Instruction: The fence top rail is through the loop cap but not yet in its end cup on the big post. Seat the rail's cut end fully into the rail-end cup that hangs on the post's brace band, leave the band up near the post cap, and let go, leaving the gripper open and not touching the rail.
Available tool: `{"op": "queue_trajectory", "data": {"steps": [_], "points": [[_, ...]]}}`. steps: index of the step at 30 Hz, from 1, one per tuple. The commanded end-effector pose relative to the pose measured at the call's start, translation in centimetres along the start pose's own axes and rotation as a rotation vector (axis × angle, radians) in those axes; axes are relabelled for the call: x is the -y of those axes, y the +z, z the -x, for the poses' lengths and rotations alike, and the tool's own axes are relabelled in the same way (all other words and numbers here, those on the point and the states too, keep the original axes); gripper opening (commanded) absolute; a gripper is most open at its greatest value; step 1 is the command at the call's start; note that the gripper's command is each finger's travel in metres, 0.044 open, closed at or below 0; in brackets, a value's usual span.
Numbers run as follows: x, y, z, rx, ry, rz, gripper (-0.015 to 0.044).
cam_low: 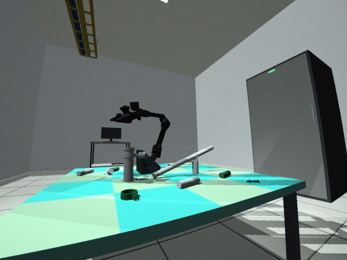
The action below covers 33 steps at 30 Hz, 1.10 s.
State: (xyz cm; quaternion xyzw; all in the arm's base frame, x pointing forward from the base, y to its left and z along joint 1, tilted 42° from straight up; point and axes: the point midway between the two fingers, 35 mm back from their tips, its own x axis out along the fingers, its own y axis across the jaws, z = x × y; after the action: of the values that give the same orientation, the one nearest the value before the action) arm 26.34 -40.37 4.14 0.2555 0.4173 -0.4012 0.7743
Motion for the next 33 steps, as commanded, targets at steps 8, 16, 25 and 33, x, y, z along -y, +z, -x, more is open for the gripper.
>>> {"op": "queue_trajectory", "data": {"steps": [8,16,25,33], "points": [[-14.6,-8.4,8.4,-0.266,0.544,0.418,0.044],[-21.8,-15.4,18.1,-0.411,0.971,0.627,0.044],[-23.2,-17.3,21.0,-0.422,1.108,0.705,0.044],[-21.8,-16.0,14.2,-0.084,1.162,1.252,0.044]]}}
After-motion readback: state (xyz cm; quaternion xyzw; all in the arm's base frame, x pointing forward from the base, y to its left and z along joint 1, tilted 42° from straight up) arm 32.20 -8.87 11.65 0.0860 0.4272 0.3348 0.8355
